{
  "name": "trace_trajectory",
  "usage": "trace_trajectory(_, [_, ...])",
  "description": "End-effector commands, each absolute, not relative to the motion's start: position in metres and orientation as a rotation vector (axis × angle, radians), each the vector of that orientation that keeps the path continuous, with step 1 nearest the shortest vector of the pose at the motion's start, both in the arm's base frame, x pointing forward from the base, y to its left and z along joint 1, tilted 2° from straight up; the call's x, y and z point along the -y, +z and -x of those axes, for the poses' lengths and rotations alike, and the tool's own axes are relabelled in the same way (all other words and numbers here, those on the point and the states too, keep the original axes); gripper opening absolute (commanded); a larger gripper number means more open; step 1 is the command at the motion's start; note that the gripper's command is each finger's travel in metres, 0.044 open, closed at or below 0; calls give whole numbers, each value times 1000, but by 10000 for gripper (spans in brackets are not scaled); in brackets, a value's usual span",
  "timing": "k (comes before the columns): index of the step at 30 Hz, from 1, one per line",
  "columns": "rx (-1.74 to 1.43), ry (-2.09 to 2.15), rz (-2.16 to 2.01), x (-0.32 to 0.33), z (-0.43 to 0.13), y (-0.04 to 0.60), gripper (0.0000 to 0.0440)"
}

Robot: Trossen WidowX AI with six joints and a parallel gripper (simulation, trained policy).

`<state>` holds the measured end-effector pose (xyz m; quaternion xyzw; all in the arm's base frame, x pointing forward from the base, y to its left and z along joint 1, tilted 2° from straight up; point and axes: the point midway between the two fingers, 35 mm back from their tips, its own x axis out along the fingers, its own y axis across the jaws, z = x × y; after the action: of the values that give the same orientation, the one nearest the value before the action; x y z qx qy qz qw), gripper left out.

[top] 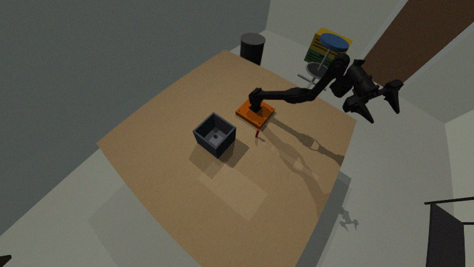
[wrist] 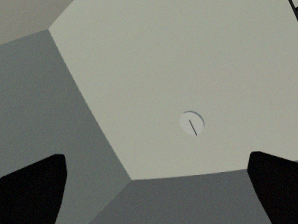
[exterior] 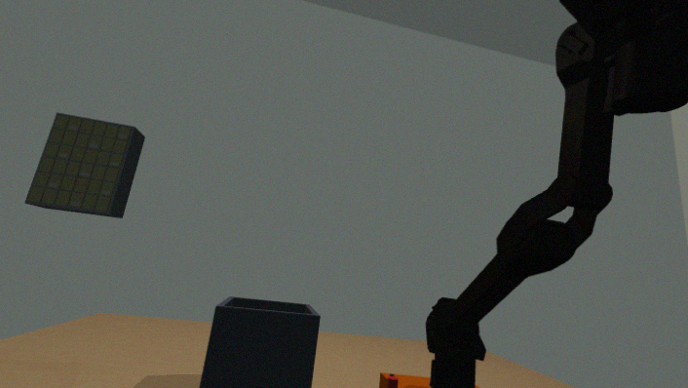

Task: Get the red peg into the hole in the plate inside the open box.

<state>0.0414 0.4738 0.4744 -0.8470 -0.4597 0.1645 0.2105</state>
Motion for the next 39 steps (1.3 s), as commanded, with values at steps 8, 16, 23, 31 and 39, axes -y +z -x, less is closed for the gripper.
trace_trajectory(8, [1344,316,2174,-435,-24,539,439])
trace_trajectory(16, [1385,211,1887,-385,-5,605,431])
trace_trajectory(23, [1387,130,1636,-332,1,654,430])
trace_trajectory(31, [1362,56,1349,-266,-2,700,436])
trace_trajectory(39, [1319,-5,1064,-198,-11,732,440])
